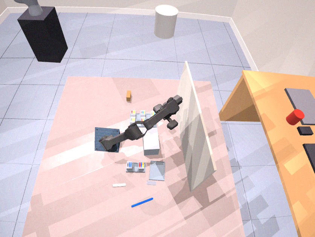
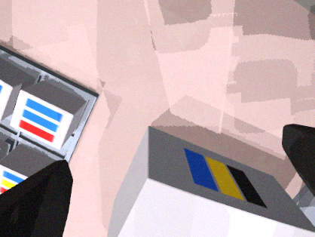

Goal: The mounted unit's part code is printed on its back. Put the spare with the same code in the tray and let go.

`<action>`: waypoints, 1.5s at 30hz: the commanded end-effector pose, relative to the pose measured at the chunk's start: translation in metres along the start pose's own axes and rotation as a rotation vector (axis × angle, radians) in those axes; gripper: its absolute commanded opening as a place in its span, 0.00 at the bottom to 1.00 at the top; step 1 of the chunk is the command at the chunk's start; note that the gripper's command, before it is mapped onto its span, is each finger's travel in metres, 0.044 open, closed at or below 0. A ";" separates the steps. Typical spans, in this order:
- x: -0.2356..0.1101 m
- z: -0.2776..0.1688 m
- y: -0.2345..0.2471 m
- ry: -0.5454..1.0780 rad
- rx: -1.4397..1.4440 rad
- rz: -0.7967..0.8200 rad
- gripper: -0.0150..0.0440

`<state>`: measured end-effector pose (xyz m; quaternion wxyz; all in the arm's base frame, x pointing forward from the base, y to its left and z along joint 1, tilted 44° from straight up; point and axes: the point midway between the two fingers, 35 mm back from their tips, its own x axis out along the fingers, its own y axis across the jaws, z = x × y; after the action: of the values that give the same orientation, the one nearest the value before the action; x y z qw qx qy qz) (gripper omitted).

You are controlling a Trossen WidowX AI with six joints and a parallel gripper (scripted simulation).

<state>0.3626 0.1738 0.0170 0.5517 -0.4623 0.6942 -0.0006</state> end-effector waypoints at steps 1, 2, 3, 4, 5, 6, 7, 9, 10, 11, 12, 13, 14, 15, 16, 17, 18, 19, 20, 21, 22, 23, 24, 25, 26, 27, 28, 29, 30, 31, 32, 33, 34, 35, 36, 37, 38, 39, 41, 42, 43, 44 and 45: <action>0.005 0.021 0.066 0.020 -0.405 0.001 1.00; 0.006 0.026 0.083 0.023 -0.515 0.000 1.00; 0.008 0.029 0.101 0.027 -0.626 -0.002 1.00; 0.009 0.032 0.118 0.031 -0.734 -0.003 1.00; 0.011 0.034 0.131 0.035 -0.815 -0.004 1.00; 0.012 0.034 0.139 0.038 -0.863 -0.004 1.00; 0.013 0.035 0.141 0.039 -0.879 -0.005 1.00; 0.013 0.035 0.141 0.039 -0.879 -0.005 1.00; 0.013 0.035 0.141 0.039 -0.879 -0.005 1.00; 0.013 0.035 0.141 0.039 -0.879 -0.005 1.00; 0.013 0.035 0.141 0.039 -0.879 -0.005 1.00; 0.014 0.035 0.141 0.039 -0.879 -0.005 0.96; 0.017 0.035 0.141 0.039 -0.879 -0.005 0.91; 0.020 0.035 0.142 0.039 -0.879 -0.005 0.87; 0.025 0.034 0.142 0.039 -0.879 -0.005 0.82; 0.031 0.034 0.142 0.039 -0.879 -0.005 0.78; 0.037 0.033 0.143 0.039 -0.879 -0.005 0.76; 0.043 0.033 0.143 0.039 -0.879 -0.005 0.76; 0.048 0.032 0.144 0.039 -0.879 -0.005 0.76; 0.051 0.031 0.144 0.039 -0.879 -0.005 0.76; 0.053 0.031 0.144 0.039 -0.879 -0.005 0.76; 0.053 0.031 0.144 0.039 -0.879 -0.005 0.76; 0.053 0.031 0.144 0.039 -0.879 -0.005 0.76; 0.053 0.031 0.144 0.039 -0.879 -0.005 0.76; 0.054 0.031 0.144 0.039 -0.879 -0.005 0.76; 0.054 0.031 0.144 0.039 -0.879 -0.006 0.76; 0.055 0.031 0.144 0.039 -0.879 -0.006 0.76; 0.057 0.031 0.144 0.039 -0.879 -0.006 0.76; 0.058 0.031 0.144 0.039 -0.879 -0.006 0.76; 0.060 0.032 0.144 0.039 -0.879 -0.006 0.76; 0.062 0.032 0.144 0.039 -0.879 -0.006 0.76; 0.063 0.032 0.143 0.039 -0.879 -0.006 0.76; 0.065 0.032 0.143 0.039 -0.879 -0.006 0.76; 0.067 0.032 0.143 0.039 -0.879 -0.006 0.76; 0.068 0.032 0.143 0.039 -0.879 -0.006 0.76; 0.070 0.032 0.143 0.039 -0.879 -0.006 0.76; 0.072 0.032 0.143 0.039 -0.879 -0.006 0.76; 0.073 0.032 0.143 0.039 -0.878 -0.006 0.76; 0.077 0.032 0.143 0.039 -0.878 -0.006 0.76; 0.078 0.032 0.143 0.039 -0.878 -0.006 0.76; 0.080 0.032 0.143 0.039 -0.878 -0.006 0.76; 0.082 0.032 0.143 0.039 -0.878 -0.006 0.76; 0.083 0.032 0.143 0.039 -0.878 -0.006 0.76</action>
<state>0.2991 0.2235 -0.1288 0.2950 -0.6522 0.6376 0.2847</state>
